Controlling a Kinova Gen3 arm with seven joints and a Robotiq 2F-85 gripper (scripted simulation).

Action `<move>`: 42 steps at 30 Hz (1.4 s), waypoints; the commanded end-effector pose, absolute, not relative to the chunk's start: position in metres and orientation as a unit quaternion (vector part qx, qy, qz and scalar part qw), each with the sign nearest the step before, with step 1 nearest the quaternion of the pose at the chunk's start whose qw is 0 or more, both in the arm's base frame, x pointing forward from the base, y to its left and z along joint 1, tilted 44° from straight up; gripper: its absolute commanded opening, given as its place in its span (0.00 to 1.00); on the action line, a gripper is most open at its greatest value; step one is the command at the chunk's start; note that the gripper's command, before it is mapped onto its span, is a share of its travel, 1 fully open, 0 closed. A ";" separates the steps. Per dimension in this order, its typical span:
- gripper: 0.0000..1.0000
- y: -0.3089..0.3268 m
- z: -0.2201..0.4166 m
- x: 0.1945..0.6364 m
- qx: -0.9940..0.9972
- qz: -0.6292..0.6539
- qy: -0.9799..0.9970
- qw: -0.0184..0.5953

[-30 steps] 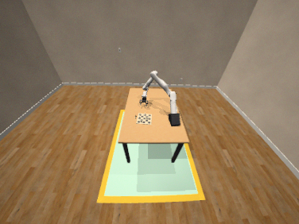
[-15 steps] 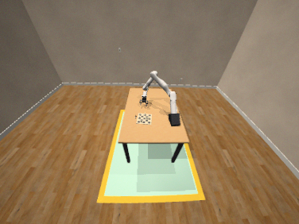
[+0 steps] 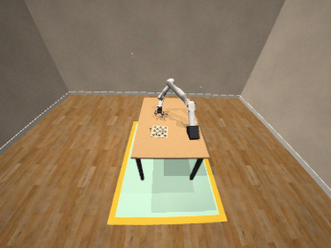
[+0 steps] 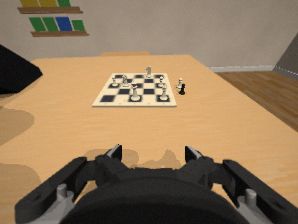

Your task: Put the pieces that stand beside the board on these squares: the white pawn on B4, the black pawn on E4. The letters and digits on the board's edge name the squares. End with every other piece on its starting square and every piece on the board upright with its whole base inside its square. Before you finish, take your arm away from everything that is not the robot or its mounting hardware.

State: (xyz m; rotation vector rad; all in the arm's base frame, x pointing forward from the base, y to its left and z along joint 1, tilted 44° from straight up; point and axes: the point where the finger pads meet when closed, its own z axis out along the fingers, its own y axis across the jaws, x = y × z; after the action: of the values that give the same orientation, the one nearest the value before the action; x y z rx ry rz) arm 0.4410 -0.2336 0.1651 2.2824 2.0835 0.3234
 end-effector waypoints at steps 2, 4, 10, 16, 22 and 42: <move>1.00 -0.233 0.166 0.441 0.734 0.105 0.671 0.017; 1.00 -0.233 0.166 0.441 0.734 0.105 0.671 0.017; 1.00 -0.233 0.166 0.441 0.734 0.105 0.671 0.017; 1.00 -0.233 0.166 0.441 0.734 0.105 0.671 0.017; 1.00 -0.233 0.166 0.441 0.734 0.105 0.671 0.017; 1.00 -0.182 0.218 0.440 0.734 0.104 0.670 0.017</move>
State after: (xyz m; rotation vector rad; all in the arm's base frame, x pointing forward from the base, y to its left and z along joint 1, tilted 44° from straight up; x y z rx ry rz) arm 0.4332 -0.1979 0.2037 2.3203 2.0617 0.3011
